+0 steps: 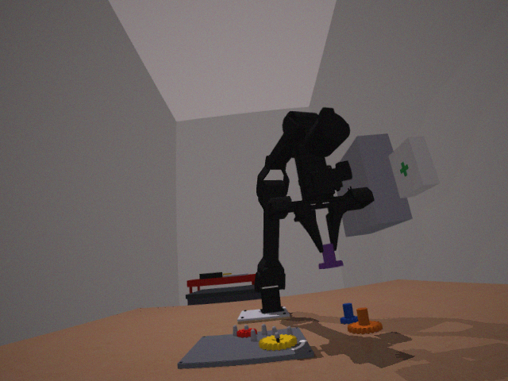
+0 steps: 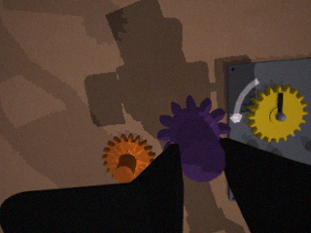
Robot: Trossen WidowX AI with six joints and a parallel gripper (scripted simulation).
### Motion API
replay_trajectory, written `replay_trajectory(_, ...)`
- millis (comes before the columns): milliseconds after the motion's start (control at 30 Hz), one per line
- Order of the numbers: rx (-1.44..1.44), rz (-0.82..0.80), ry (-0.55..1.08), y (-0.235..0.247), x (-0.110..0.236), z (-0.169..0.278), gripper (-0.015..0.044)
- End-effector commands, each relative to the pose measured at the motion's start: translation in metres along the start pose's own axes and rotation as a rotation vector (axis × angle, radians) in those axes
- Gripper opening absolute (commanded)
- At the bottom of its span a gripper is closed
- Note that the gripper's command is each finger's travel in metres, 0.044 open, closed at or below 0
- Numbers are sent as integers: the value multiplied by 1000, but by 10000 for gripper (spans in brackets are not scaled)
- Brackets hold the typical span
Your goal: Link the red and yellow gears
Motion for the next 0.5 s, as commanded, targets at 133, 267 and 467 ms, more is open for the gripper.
replay_trajectory(133, 4, 0, -6, -2, 15, 2, 0)
replay_trajectory(267, 4, 0, -6, -4, 14, 3, 0)
replay_trajectory(467, 4, 2, -4, -12, 12, 5, 0)
Point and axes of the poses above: the point midway between the two fingers, 35 mm back from their tips, its own x axis back along the fingers, its own y axis across the jaws, z = x × y, the point moved 5 cm from there along x, back along the fingers, and after that the axes turned 8 degrees about -x, right-handed, at the moved point
